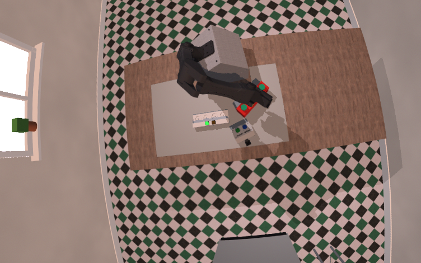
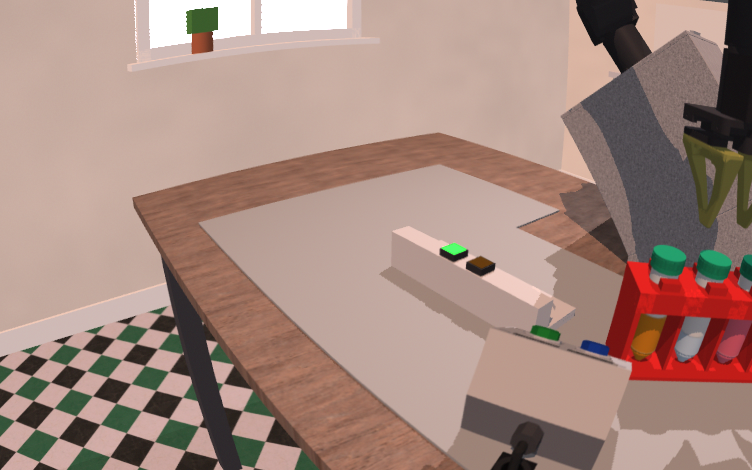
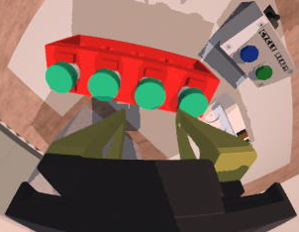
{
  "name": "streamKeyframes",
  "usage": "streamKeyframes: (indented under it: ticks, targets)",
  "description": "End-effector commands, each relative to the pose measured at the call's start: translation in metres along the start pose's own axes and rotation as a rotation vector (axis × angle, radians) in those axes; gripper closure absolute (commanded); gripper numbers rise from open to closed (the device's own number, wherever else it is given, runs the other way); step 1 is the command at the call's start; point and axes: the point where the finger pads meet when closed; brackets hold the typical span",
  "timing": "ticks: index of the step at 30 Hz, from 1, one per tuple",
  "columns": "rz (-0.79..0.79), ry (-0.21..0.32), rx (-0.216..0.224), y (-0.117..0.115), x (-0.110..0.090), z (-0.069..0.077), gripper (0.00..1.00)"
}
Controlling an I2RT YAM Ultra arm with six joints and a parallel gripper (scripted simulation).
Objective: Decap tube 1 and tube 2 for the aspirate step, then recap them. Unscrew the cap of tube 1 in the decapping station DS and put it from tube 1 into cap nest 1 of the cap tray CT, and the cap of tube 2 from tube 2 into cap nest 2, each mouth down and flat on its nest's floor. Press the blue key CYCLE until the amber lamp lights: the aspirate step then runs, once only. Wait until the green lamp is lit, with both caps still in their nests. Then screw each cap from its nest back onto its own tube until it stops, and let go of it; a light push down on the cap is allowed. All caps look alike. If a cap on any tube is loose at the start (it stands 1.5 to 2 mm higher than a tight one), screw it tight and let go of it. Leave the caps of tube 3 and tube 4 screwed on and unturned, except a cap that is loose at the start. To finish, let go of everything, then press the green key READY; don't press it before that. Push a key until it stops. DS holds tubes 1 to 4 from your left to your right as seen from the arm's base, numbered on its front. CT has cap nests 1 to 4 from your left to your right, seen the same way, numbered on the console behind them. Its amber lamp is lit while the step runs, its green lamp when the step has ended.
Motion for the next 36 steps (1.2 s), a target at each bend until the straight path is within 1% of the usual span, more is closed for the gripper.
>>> streamKeyframes:
  ticks: [1,2,3,5,16,26,36]
  targets:
    - [0.072,-0.015,-0.005,0.001,0.004,0.005,0.51]
    - [0.072,-0.015,-0.005,0.001,0.004,0.005,0.51]
    - [0.072,-0.015,-0.005,0.001,0.004,0.002,0.51]
    - [0.072,-0.015,-0.005,0.001,0.004,0.002,0.51]
    - [0.072,-0.015,-0.006,0.000,0.004,-0.030,0.51]
    - [0.072,-0.015,-0.006,0.000,0.004,-0.030,0.51]
    - [0.072,-0.015,-0.006,0.000,0.004,-0.035,0.51]
Point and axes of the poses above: the point where the finger pads meet when closed, its own z axis back along the fingers, its own y axis across the jaws, x = y × z, and after that the axes turned 6 degrees about -z, right-handed
